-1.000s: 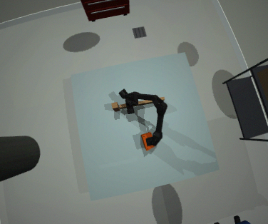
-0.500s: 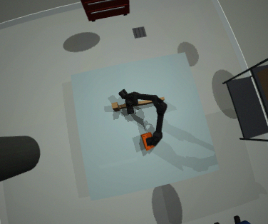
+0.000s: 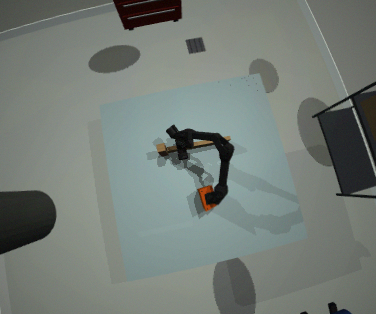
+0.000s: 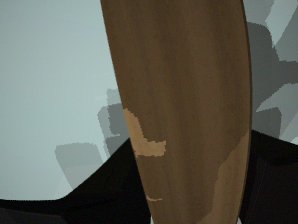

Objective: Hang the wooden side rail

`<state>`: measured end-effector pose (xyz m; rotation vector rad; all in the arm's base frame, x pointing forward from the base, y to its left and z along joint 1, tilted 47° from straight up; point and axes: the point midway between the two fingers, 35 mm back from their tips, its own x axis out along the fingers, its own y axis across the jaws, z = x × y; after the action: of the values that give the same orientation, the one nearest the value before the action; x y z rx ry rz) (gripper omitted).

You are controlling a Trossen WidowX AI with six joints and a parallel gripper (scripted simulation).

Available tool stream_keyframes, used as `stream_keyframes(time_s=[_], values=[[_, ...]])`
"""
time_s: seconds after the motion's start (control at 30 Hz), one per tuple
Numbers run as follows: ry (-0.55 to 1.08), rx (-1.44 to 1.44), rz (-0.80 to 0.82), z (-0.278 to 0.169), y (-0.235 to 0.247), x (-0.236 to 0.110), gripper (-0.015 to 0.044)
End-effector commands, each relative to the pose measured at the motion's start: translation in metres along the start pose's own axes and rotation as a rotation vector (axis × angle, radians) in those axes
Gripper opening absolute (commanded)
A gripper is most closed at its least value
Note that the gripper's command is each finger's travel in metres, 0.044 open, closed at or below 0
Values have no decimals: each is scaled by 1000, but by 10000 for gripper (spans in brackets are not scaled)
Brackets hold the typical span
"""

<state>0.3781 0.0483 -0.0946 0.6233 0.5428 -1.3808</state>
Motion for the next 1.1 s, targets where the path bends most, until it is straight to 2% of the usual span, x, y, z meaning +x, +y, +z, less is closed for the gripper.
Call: stream_keyframes(time_s=[0.0,1.07], values=[[6,-3,13,-4,2,-6,0],[5,-3,13,-6,1,-2,0]])
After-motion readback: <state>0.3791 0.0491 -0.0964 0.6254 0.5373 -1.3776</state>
